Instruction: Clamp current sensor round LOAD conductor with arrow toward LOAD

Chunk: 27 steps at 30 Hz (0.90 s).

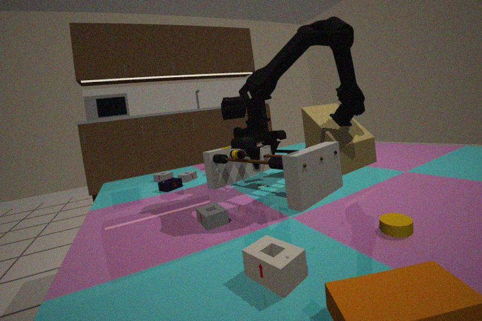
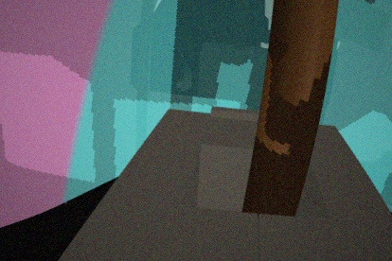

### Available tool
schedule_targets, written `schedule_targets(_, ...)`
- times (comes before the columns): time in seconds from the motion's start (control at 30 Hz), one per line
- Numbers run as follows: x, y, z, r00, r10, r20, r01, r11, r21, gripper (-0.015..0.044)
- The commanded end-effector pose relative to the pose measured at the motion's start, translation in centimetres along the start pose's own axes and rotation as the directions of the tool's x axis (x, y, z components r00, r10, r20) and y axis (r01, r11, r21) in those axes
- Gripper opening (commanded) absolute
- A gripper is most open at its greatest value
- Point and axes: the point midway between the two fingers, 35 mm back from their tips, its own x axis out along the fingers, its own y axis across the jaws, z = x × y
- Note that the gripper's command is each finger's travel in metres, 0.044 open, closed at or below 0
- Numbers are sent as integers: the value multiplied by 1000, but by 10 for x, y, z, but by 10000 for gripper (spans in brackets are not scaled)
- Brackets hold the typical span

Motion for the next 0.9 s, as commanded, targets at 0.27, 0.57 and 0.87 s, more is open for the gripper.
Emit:
schedule_targets(0.27,-2,0,0,1000,-1,-2,1,1000,2,9)
schedule_targets(0.57,0,-2,-1,1000,-6,-4,6,1000,9,0)
schedule_targets(0.87,0,-2,-1,999,53,-4,-53,999,9,0)
